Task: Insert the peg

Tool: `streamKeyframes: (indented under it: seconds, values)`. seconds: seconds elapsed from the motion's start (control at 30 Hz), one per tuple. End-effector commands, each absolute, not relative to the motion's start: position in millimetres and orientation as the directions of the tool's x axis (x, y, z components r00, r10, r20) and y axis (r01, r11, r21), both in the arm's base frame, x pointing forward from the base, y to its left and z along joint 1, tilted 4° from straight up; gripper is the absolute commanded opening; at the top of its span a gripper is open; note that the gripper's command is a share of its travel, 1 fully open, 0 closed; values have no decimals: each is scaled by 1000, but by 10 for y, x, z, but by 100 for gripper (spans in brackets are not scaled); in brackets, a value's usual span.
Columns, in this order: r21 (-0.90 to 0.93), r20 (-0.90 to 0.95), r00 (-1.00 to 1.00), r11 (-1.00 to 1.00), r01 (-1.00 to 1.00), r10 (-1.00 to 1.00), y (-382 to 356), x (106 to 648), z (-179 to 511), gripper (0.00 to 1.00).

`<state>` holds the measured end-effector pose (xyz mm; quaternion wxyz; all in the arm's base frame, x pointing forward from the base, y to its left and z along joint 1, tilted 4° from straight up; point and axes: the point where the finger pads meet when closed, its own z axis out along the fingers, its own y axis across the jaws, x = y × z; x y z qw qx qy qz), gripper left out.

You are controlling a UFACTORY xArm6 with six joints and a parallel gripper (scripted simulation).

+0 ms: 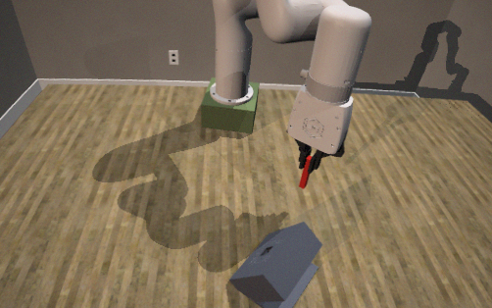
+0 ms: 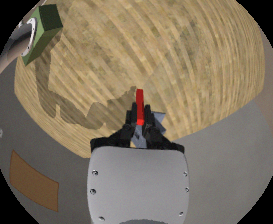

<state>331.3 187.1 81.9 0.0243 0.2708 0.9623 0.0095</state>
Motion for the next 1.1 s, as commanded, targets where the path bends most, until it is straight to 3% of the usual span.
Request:
streamKeyframes:
  seconds: [0.0,1.07]
  values:
    - [32,-22,-836,836,548,549,1820,3324,807,0]
    - [20,163,-652,659,752,740,1429,3311,668,0]
